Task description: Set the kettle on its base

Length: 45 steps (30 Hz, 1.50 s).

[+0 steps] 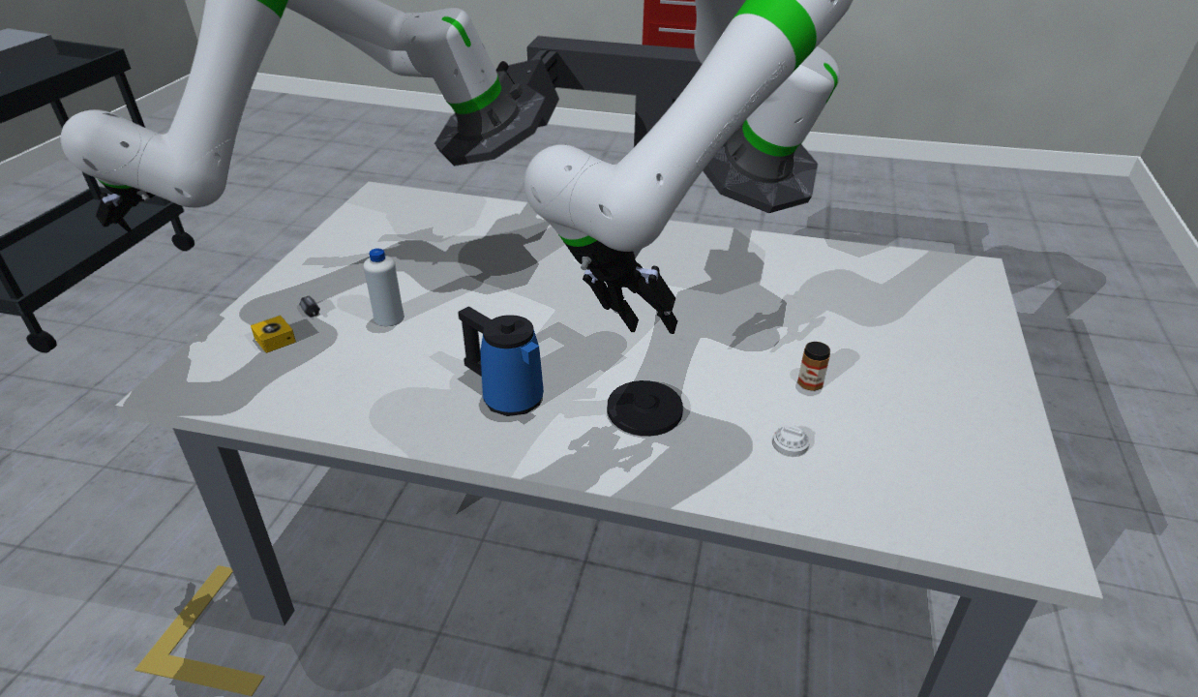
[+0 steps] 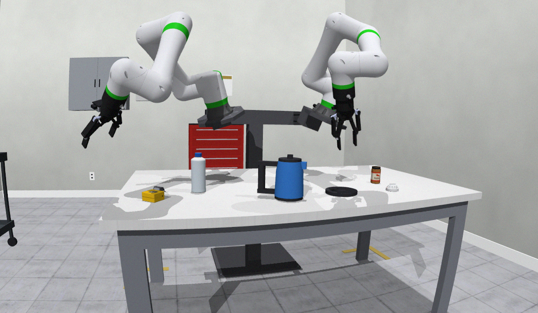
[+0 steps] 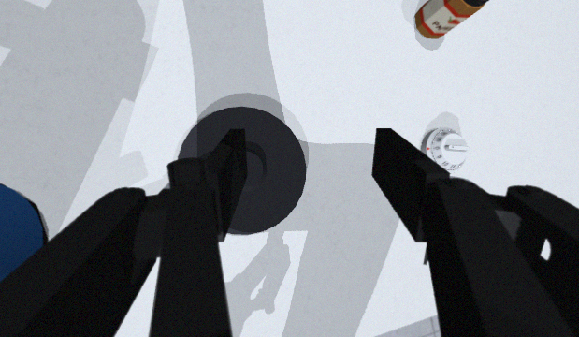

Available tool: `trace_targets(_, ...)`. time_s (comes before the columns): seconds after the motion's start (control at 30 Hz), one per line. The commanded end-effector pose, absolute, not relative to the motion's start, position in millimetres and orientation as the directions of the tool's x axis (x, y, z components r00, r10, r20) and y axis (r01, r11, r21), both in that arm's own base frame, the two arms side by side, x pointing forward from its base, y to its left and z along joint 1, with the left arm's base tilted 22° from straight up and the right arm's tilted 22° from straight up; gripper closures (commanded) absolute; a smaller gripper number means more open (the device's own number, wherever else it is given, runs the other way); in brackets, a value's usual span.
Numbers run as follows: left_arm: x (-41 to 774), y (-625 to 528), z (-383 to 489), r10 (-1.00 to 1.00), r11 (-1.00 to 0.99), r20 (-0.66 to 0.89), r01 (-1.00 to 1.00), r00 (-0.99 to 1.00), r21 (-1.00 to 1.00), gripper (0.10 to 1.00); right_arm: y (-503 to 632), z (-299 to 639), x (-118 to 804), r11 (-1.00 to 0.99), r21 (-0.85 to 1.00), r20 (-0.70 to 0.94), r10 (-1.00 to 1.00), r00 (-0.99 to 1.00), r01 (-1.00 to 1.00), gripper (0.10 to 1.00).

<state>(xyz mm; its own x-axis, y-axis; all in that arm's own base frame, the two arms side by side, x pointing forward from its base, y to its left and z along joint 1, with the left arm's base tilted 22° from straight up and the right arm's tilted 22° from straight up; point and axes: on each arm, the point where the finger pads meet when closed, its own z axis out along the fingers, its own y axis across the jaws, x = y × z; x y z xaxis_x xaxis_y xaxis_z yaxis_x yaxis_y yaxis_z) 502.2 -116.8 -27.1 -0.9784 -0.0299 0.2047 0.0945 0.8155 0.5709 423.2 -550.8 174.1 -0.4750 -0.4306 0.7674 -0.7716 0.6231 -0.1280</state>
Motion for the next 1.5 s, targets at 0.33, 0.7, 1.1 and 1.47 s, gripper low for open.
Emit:
trace_targets(0.33,506,-107,0,-0.290,0.805,0.054,-0.213,-0.956,0.554,0.576,-579,236,294,0.641,0.049,0.648,-0.604,-0.464,-0.766,0.098)
trace_targets(0.7,510,-95,28,-0.549,0.702,-0.079,-0.510,-0.832,0.497,0.576,-576,276,208,0.586,0.117,0.520,-0.724,-0.453,-0.802,0.098)
trace_targets(1.1,513,-80,65,-0.816,0.444,-0.202,-0.812,-0.541,0.379,0.576,-558,313,135,0.489,0.119,0.396,-0.822,-0.410,-0.864,0.098)
trace_targets(1.47,515,-61,111,-0.963,0.016,-0.260,-0.977,-0.072,0.213,0.576,-520,360,63,0.322,0.048,0.295,-0.909,-0.295,-0.945,0.098)
